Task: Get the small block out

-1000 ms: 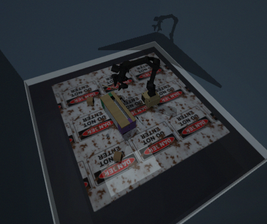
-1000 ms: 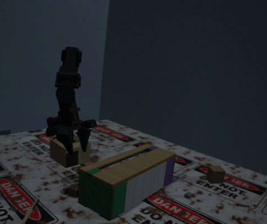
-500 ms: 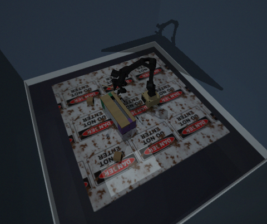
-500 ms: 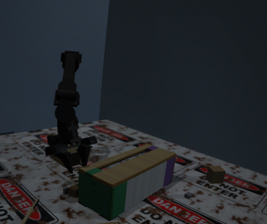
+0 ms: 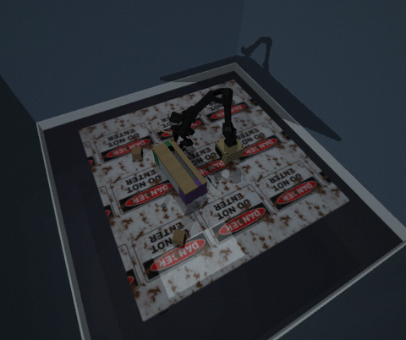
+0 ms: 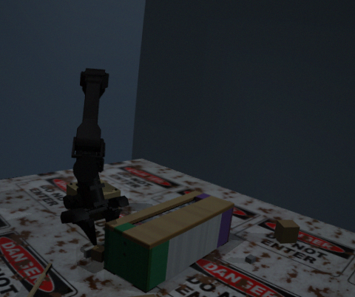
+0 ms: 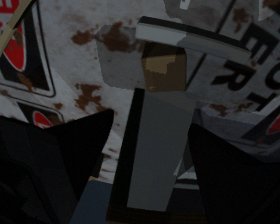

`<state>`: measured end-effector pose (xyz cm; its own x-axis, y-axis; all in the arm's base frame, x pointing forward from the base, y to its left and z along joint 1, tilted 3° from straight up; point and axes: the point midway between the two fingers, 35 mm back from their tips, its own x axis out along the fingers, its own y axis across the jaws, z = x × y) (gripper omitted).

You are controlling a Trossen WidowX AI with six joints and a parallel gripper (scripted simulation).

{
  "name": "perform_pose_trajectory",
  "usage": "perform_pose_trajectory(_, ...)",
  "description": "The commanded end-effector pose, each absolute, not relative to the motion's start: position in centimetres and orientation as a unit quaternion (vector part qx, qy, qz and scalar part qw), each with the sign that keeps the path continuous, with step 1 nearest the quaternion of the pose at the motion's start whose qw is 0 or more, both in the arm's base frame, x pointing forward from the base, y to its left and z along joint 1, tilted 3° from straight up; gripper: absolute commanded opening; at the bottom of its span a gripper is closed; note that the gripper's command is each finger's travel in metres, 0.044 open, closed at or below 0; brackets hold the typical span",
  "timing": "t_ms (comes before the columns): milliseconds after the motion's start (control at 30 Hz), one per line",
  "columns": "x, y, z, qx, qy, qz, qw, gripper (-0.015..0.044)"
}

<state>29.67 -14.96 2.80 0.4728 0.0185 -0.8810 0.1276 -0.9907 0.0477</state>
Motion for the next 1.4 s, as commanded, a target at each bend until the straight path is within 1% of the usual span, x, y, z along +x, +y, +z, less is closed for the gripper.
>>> perform_pose_trajectory(0,29.5,-14.8,1.7,0.855,0.043,-0.515,0.049,0.0285)
perform_pose_trajectory(967,29.3,-14.8,-2.6,0.855,0.043,-0.515,0.049,0.0285)
perform_pose_trajectory(1233,29.3,-14.8,-2.6,0.855,0.043,-0.515,0.049,0.0075)
perform_pose_trajectory(1300,29.3,-14.8,-2.6,0.855,0.043,-0.515,0.049,0.0062)
perform_pose_trajectory(1367,29.7,-14.7,-2.2,0.857,0.050,-0.510,0.061,0.0009)
